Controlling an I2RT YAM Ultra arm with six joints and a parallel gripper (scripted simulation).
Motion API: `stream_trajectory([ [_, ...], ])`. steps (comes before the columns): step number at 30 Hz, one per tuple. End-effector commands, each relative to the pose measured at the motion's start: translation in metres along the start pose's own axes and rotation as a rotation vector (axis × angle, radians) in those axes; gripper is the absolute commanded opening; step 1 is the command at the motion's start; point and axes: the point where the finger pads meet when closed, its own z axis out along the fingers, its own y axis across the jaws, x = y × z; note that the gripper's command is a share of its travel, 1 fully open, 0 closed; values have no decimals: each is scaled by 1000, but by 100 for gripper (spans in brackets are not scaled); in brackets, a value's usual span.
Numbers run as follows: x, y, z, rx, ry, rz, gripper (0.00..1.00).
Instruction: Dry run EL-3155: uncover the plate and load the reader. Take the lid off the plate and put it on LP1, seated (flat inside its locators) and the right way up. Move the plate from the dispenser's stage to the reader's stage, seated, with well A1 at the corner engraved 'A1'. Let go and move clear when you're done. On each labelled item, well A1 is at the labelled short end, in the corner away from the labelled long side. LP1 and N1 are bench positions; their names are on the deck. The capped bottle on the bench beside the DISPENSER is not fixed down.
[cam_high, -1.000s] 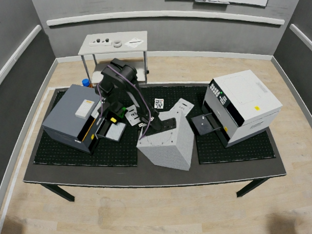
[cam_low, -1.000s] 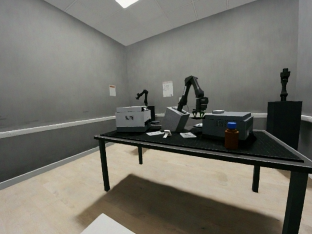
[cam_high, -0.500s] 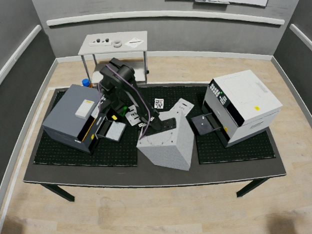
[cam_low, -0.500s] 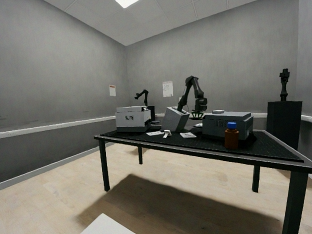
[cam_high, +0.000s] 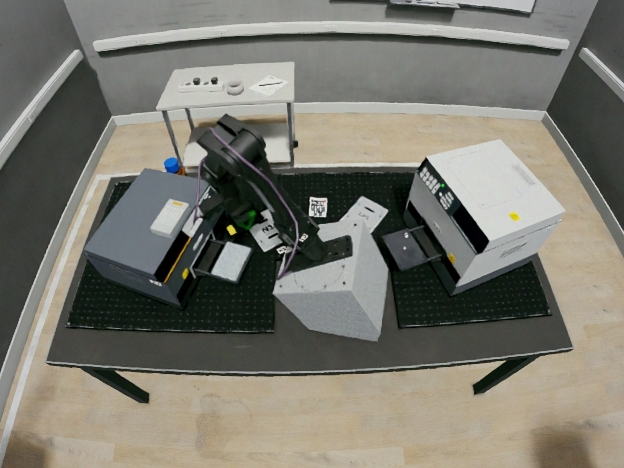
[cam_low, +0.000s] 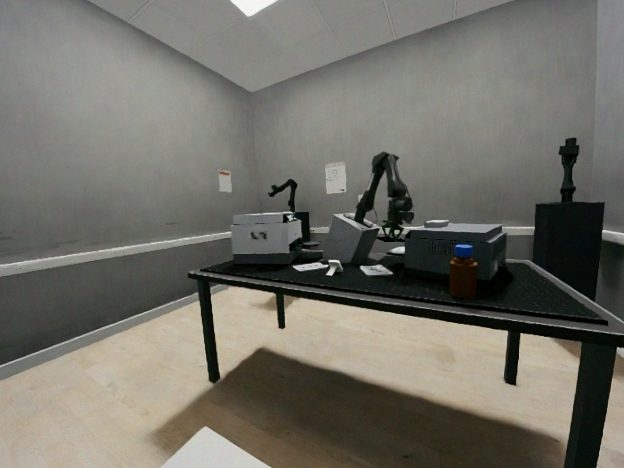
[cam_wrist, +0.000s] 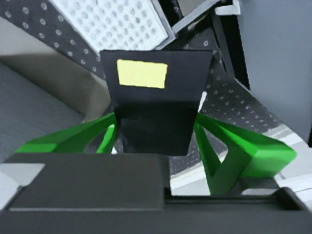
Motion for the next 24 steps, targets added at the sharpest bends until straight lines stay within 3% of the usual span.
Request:
stream_trajectory([
  [1,3,-10,-1,11,-9,47,85],
  [7,16,-18,2,13,-4,115,85],
  [11,12,-14,-1,1,-2,151,85],
  [24,43,-26,10,2,9,288,85],
])
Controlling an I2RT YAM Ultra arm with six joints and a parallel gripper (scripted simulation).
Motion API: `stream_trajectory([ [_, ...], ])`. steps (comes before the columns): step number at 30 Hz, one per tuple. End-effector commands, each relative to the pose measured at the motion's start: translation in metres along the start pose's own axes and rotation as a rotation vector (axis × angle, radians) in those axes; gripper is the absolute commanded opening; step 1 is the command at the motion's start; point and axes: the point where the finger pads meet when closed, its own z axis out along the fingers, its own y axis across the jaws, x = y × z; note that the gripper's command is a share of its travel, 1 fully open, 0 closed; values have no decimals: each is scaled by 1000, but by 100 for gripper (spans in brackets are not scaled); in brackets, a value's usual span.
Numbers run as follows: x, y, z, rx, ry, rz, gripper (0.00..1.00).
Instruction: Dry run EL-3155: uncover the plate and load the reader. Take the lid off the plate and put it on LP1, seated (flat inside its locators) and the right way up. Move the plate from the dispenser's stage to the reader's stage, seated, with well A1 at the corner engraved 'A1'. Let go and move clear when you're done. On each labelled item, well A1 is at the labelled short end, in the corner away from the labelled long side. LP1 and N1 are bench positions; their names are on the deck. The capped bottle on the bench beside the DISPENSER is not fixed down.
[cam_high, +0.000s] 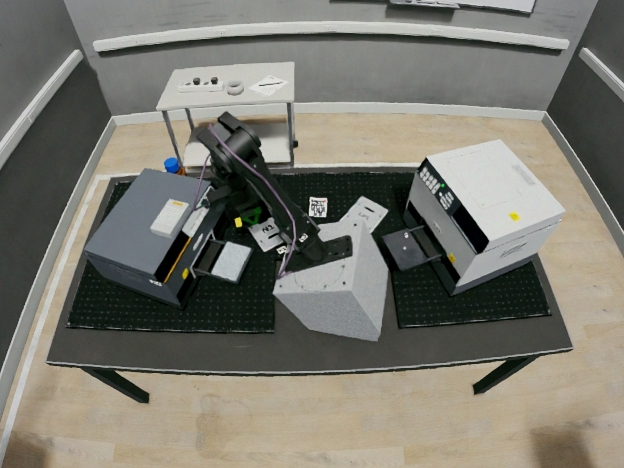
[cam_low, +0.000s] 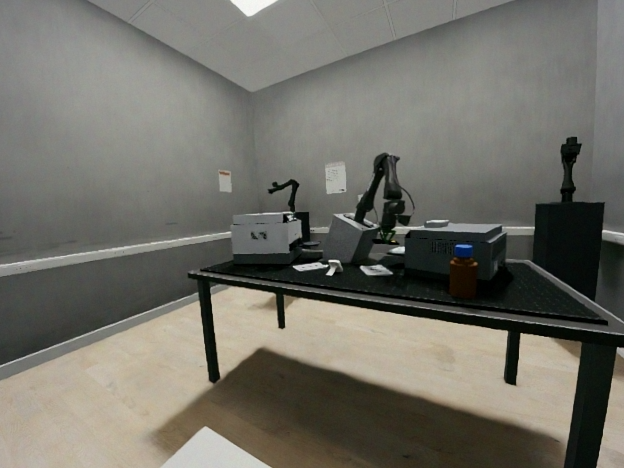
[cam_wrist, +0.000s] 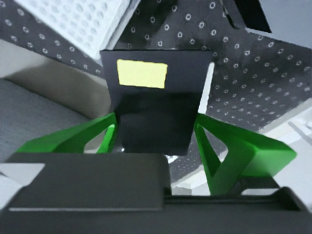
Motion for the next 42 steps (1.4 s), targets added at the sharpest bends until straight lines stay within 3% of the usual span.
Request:
stream_trajectory([
  [1,2,-15,-3,20,-14,61,85],
  [16,28,-29,4,15,-6,211,85],
  [20,26,-26,1,6,-3,253,85],
  [42,69,-41,14,-5,9,491,85],
])
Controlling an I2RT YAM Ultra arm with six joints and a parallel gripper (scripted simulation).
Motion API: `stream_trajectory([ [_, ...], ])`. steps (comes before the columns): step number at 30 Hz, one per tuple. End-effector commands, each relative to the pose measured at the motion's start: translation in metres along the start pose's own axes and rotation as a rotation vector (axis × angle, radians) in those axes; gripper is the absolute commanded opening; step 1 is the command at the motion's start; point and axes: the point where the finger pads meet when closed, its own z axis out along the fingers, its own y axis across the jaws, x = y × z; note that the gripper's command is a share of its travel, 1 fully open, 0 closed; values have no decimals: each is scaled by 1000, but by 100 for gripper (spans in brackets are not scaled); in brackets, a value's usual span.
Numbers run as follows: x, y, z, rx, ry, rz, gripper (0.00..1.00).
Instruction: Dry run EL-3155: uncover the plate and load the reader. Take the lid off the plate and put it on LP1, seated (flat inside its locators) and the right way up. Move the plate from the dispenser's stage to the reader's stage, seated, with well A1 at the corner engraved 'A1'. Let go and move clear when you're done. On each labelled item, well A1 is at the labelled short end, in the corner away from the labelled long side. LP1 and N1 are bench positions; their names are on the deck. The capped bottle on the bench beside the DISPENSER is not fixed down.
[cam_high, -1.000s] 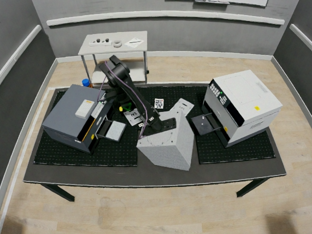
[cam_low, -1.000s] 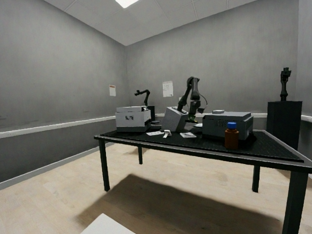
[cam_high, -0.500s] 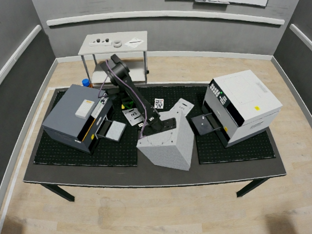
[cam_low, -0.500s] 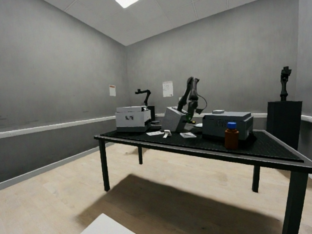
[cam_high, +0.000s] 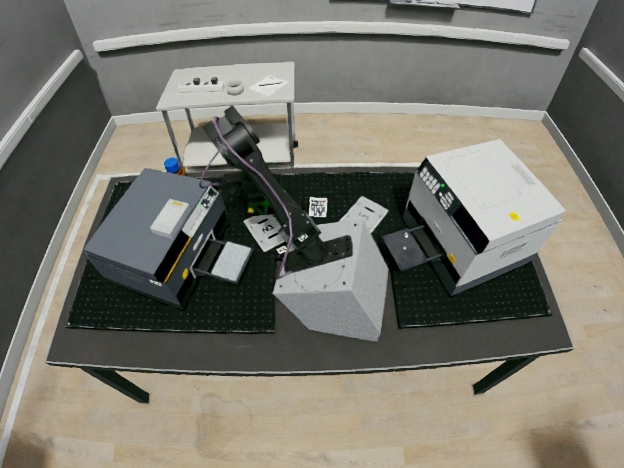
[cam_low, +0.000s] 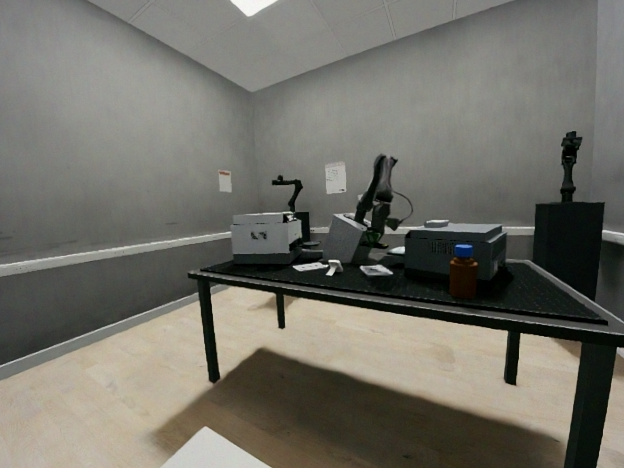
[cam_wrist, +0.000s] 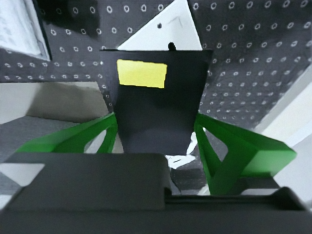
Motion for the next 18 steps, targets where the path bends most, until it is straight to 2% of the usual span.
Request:
stream_trajectory([
  [1,5,-16,0,12,-13,74,85],
  [11,17,-23,3,-1,-4,169,85],
  [12,15,-24,-2,7,-10,178,85],
  [13,20,-24,4,-5,-2,193,85],
  [18,30,-34,7,3,-7,248,85],
])
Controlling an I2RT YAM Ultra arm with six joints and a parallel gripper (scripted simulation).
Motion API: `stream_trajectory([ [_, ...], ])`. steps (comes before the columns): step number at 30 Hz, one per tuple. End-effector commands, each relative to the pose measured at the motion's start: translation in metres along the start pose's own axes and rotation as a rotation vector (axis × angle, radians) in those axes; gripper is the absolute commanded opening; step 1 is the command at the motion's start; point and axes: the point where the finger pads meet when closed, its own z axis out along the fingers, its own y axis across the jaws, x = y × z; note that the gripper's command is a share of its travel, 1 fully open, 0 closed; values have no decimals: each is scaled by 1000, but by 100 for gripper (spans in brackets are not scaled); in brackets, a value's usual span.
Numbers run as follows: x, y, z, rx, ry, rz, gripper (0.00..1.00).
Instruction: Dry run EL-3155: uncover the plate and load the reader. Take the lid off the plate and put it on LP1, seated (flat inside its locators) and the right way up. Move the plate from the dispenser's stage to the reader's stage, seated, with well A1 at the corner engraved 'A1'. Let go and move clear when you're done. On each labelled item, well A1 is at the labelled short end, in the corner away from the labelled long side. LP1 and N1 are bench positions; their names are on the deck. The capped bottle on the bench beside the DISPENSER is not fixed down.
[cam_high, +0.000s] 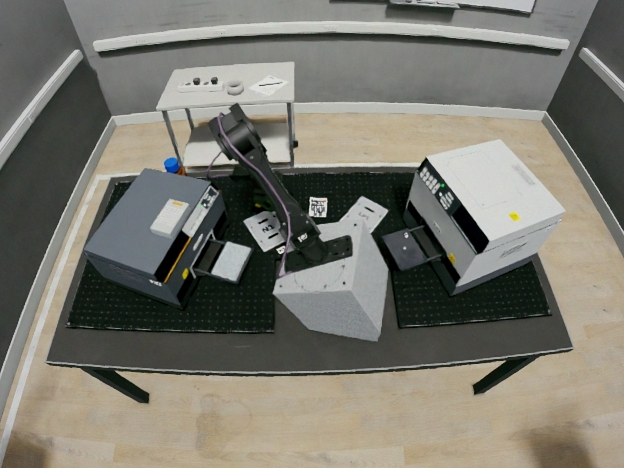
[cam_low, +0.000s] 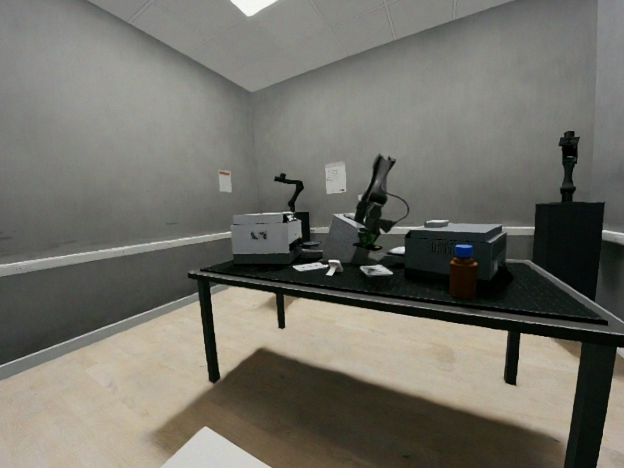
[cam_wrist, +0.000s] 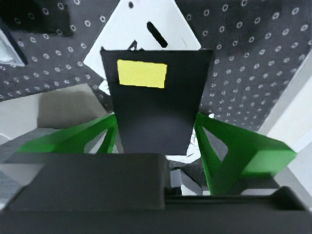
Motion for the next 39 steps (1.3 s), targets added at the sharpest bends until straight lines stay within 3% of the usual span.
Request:
stream_trajectory([
  [1,1,-15,-1,12,-16,61,85],
  [11,11,-25,-2,8,-15,165,85],
  [39,57,-59,14,-10,-10,446,85],
])
